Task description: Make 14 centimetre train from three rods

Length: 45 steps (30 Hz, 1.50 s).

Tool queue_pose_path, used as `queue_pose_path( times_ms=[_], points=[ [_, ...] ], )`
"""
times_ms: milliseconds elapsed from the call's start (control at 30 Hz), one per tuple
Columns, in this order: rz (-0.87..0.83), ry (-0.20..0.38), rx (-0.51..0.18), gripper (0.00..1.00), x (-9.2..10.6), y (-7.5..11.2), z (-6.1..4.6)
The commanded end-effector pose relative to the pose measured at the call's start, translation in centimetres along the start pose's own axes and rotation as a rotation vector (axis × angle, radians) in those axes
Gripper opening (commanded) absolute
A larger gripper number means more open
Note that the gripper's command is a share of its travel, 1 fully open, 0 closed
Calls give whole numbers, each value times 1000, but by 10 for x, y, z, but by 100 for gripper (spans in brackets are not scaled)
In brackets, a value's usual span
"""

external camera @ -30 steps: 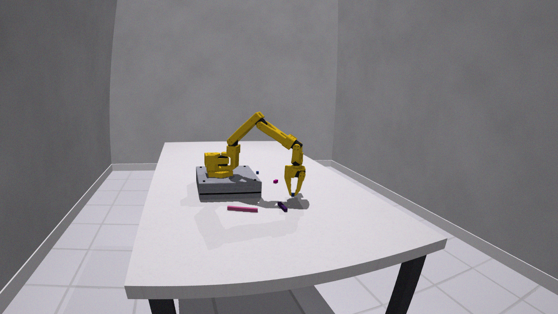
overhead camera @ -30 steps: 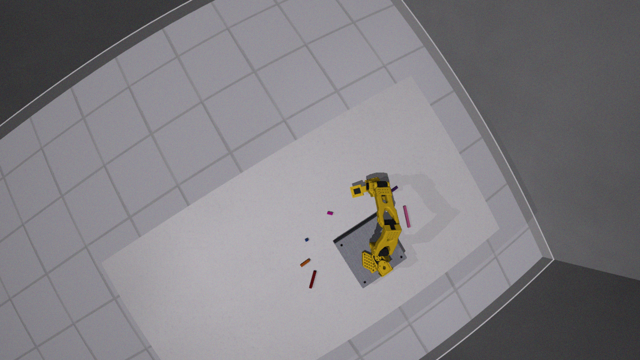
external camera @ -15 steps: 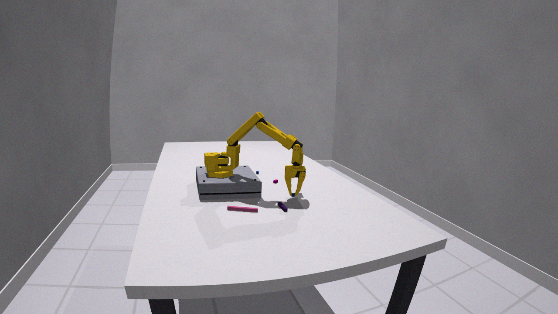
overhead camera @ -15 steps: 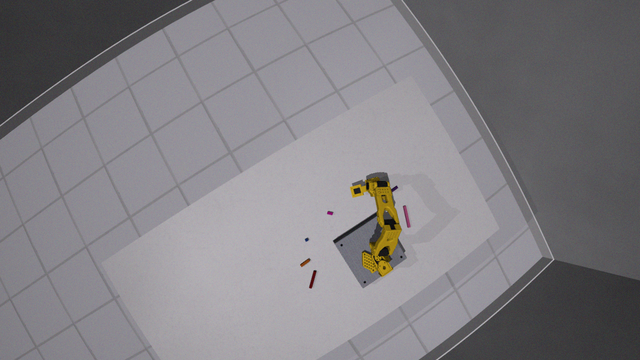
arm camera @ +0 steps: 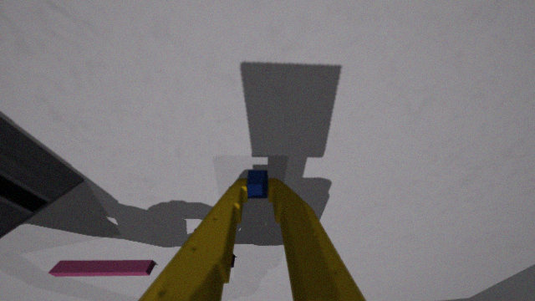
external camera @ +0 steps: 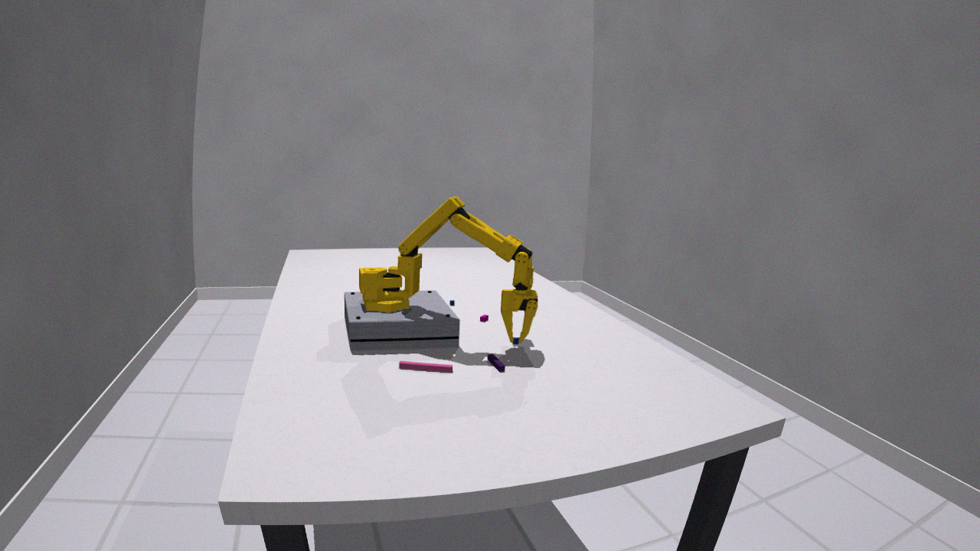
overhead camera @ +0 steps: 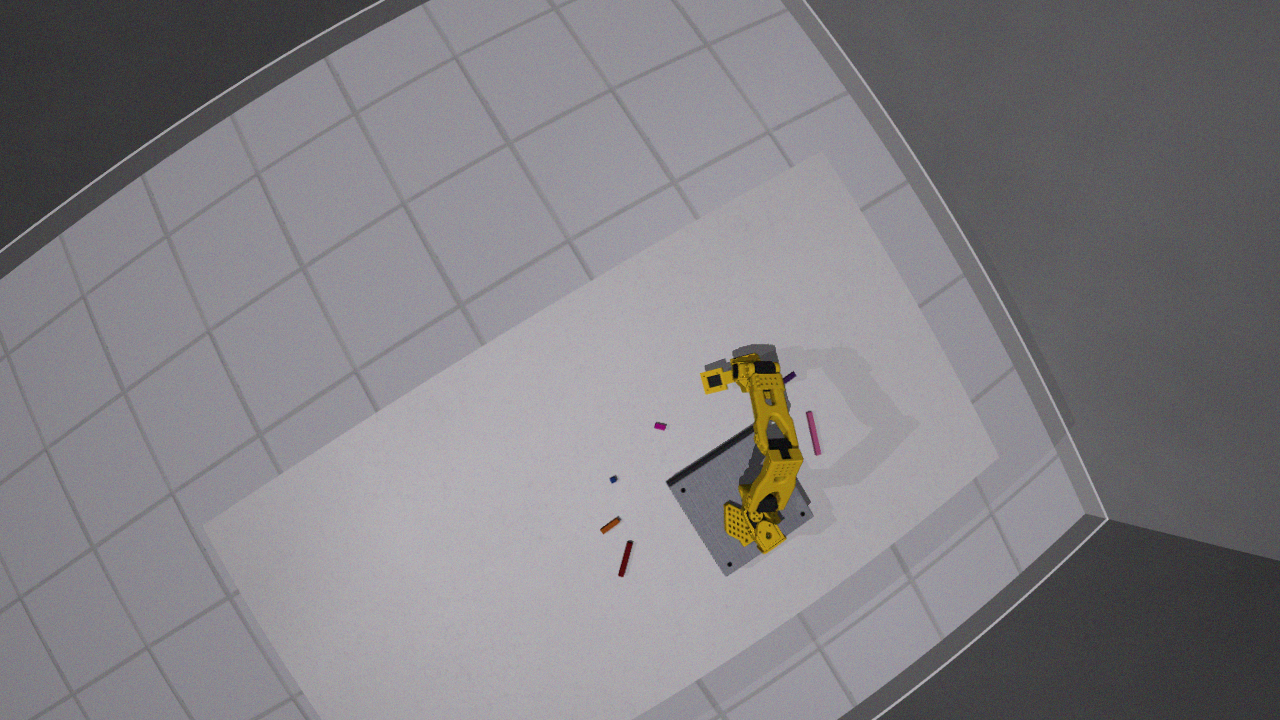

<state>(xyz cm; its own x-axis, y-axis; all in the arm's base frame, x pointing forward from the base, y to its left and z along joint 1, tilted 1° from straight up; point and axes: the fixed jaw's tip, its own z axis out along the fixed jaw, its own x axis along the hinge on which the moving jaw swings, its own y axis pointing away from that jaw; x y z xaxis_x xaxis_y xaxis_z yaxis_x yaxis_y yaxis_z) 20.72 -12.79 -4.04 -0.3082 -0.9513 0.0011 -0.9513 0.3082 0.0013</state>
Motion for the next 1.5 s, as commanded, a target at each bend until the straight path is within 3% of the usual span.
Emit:
queue_pose_path(
  times_ms=[0, 1467],
  points=[
    [2, -4, -12, 0, 2, 2, 2],
    [2, -1, 1, 0, 2, 0, 10]
  ],
)
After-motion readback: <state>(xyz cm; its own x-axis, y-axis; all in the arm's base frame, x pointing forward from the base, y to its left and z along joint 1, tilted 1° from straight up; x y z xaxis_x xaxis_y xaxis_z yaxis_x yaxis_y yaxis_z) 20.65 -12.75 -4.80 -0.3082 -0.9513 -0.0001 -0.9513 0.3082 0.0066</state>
